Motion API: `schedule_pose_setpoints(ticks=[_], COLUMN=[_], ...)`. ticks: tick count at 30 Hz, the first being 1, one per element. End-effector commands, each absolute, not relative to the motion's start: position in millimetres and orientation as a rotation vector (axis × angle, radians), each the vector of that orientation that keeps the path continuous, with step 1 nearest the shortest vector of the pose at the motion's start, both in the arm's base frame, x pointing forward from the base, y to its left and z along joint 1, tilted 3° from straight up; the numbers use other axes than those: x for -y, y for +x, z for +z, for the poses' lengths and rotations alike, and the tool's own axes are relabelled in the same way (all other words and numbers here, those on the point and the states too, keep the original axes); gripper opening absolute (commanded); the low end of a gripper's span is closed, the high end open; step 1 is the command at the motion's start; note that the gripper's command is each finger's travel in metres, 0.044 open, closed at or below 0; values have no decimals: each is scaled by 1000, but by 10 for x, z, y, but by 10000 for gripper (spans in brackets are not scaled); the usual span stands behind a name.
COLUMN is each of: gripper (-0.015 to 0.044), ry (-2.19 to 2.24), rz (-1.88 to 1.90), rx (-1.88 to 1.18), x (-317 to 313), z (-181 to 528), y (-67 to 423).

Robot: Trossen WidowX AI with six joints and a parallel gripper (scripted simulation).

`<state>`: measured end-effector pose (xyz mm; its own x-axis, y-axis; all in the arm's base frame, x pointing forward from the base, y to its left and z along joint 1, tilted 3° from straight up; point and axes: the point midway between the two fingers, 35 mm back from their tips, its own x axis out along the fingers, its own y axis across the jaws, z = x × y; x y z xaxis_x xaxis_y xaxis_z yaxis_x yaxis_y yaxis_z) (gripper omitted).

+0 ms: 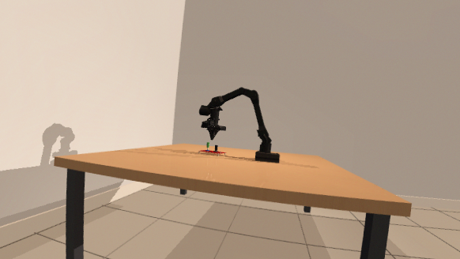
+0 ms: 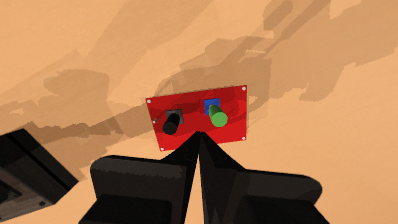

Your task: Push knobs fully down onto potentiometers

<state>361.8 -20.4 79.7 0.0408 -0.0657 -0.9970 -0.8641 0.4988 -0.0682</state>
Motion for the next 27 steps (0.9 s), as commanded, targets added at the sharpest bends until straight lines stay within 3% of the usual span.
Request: schedule_pose_setpoints(ticks=[1,27], gripper=[0,0], ry=[-962,-1608], rz=[846,1532], rx=[-1378,-973], x=[201,205], z=[806,936], y=[3647,3767])
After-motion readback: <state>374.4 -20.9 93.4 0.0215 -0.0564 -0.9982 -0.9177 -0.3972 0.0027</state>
